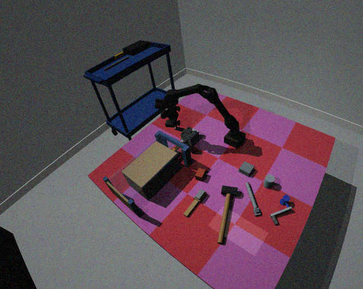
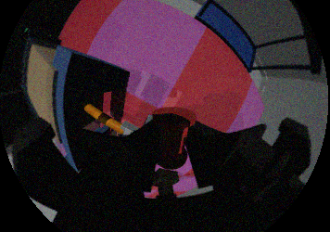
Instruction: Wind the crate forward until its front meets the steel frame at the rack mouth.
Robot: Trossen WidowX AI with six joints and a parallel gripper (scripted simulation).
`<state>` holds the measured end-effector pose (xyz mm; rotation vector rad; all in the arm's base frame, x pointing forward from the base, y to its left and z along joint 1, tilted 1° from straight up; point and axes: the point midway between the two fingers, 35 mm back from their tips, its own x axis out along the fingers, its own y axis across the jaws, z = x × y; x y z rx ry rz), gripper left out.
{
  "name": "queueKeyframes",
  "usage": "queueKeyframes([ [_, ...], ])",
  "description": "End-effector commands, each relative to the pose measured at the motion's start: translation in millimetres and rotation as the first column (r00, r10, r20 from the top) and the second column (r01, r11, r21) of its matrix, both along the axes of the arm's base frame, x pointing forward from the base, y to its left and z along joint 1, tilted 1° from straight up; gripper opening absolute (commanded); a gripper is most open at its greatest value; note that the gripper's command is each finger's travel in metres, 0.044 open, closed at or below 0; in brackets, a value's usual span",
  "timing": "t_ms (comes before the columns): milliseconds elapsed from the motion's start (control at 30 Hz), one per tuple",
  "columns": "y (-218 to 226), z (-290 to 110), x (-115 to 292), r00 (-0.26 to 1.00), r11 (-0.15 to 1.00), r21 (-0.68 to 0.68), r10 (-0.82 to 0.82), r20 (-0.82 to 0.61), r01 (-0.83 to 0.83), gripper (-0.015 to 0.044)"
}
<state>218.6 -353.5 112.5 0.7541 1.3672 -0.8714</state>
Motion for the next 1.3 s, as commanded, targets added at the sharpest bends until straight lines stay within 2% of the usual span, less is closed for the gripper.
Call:
queueKeyframes([
  [0,21.4,-9.0,23.2,0.999,0.997,0.062,0.044,0.024,-0.046,0.0000],
  [1267,30.9,-8.8,35.7,0.999,0.997,0.063,0.044,0.025,-0.046,0.0000],
])
